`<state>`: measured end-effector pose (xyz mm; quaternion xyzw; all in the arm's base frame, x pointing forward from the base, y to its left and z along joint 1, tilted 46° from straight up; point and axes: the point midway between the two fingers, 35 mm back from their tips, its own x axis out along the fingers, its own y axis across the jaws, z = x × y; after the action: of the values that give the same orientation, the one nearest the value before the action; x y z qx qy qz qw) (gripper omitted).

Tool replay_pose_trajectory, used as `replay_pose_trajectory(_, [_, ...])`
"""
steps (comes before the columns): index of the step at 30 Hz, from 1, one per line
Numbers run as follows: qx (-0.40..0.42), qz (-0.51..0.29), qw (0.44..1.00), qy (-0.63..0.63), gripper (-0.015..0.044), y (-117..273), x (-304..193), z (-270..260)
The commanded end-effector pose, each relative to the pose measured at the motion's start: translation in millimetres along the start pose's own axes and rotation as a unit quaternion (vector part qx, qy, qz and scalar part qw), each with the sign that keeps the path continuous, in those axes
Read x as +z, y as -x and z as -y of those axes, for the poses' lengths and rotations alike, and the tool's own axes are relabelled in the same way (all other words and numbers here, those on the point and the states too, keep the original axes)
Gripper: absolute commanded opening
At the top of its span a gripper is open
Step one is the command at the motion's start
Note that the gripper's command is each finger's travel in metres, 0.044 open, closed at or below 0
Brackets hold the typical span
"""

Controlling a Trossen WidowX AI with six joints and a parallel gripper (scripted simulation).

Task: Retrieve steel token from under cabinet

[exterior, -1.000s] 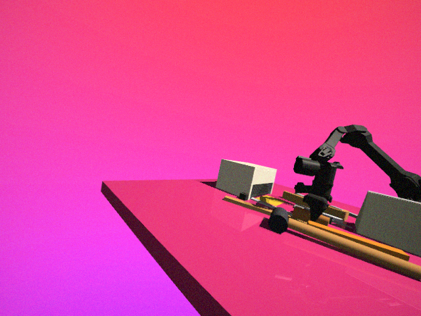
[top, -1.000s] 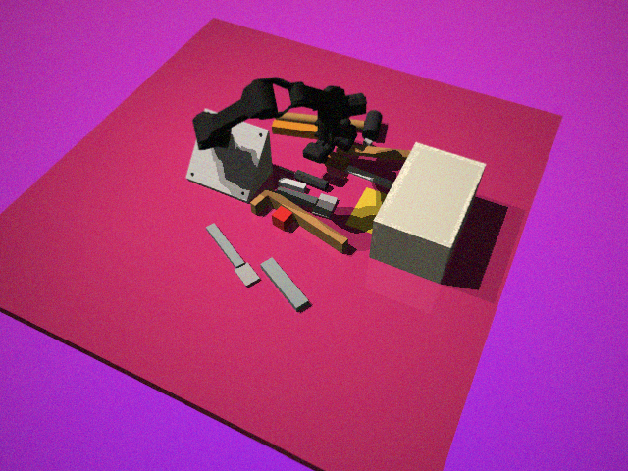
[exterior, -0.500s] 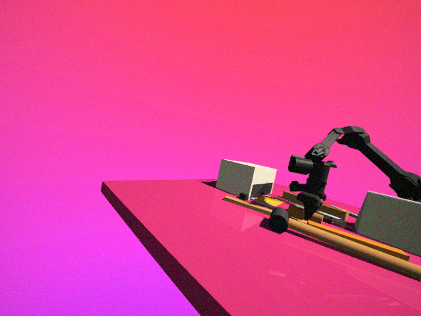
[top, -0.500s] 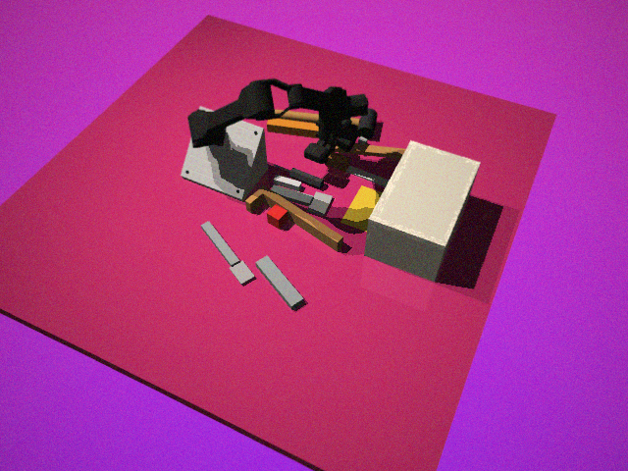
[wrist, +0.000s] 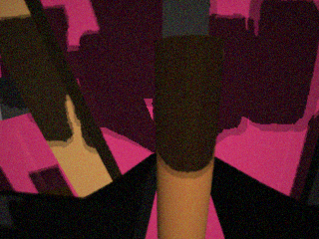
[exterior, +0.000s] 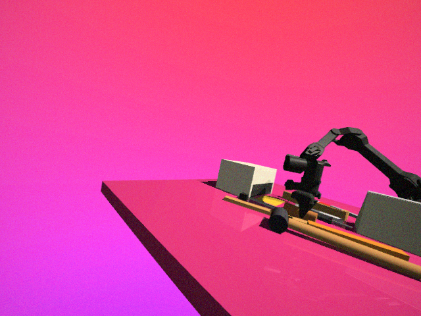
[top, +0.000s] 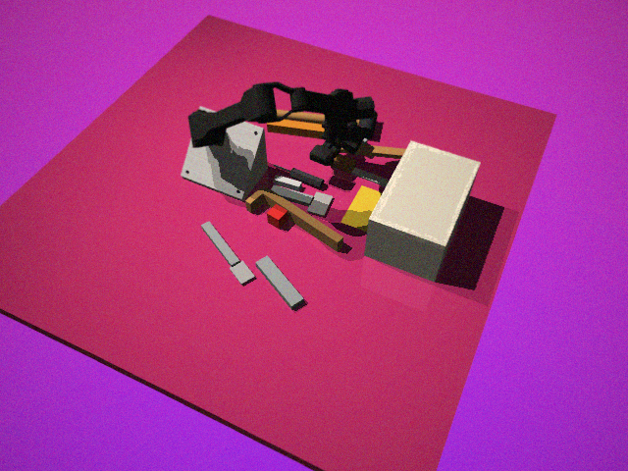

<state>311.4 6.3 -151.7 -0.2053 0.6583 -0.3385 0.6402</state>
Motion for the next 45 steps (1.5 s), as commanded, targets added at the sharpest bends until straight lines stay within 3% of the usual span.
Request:
replay_pose_trajectory(1, [0.001, 0.000, 1.000, 0.001, 0.0000, 0, 7, -1])
replay_pose_trajectory(45, [0.001, 0.001, 1.000, 0.000, 0.0000, 1, 53, -2])
